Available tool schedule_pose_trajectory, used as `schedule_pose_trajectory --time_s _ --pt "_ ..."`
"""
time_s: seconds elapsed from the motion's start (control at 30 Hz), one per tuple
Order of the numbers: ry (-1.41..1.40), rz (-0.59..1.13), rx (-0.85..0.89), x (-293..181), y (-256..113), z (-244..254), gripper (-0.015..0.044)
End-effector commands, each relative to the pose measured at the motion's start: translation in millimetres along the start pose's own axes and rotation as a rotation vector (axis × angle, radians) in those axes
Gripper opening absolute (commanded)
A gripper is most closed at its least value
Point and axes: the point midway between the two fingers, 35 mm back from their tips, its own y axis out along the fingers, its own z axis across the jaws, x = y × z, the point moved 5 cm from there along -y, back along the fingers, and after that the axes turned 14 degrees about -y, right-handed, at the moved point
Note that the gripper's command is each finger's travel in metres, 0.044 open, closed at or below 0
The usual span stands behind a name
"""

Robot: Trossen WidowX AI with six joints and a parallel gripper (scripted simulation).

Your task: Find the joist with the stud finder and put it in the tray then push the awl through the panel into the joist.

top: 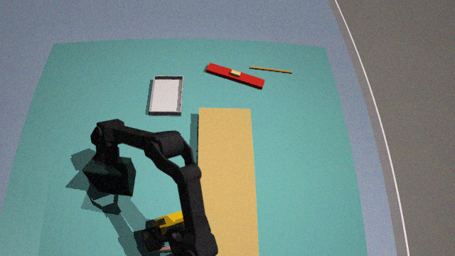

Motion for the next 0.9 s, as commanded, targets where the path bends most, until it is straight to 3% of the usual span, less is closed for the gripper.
schedule_pose_trajectory --time_s 0.0,0.87 --pt "0.002 -0.008 -0.001 5 0 -1 0.0379" --pt "0.000 -0.002 0.000 13 -1 -3 0.0379"
